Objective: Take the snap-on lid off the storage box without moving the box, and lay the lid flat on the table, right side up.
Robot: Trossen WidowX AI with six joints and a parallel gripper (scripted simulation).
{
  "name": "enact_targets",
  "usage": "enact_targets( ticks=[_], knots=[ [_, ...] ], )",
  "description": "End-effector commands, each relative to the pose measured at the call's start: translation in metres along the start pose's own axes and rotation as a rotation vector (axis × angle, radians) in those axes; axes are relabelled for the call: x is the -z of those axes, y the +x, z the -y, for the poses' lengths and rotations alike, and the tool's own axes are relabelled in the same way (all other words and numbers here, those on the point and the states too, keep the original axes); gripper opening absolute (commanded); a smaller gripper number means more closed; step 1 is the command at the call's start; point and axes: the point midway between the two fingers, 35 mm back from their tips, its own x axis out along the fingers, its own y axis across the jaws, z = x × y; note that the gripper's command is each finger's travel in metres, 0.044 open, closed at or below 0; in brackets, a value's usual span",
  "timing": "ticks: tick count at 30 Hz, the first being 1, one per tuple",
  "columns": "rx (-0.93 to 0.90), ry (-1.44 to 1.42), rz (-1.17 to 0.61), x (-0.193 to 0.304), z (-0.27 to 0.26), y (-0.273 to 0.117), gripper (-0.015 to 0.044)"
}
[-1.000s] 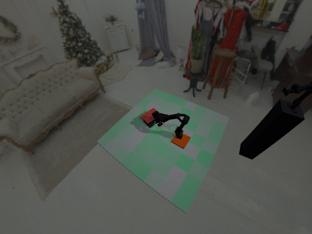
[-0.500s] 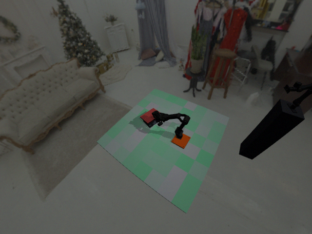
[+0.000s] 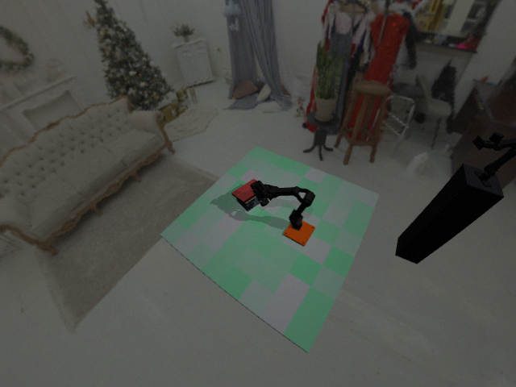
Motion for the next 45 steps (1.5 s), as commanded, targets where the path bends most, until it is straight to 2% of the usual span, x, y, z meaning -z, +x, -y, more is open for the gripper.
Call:
enact_targets(
  ticks=[1, 45],
  knots=[
    [-0.009, 0.0, -0.004, 0.001, -0.009, -0.003, 0.0],
    [-0.012, 0.0, -0.004, 0.001, -0.078, -0.012, 0.0]
  ],
)
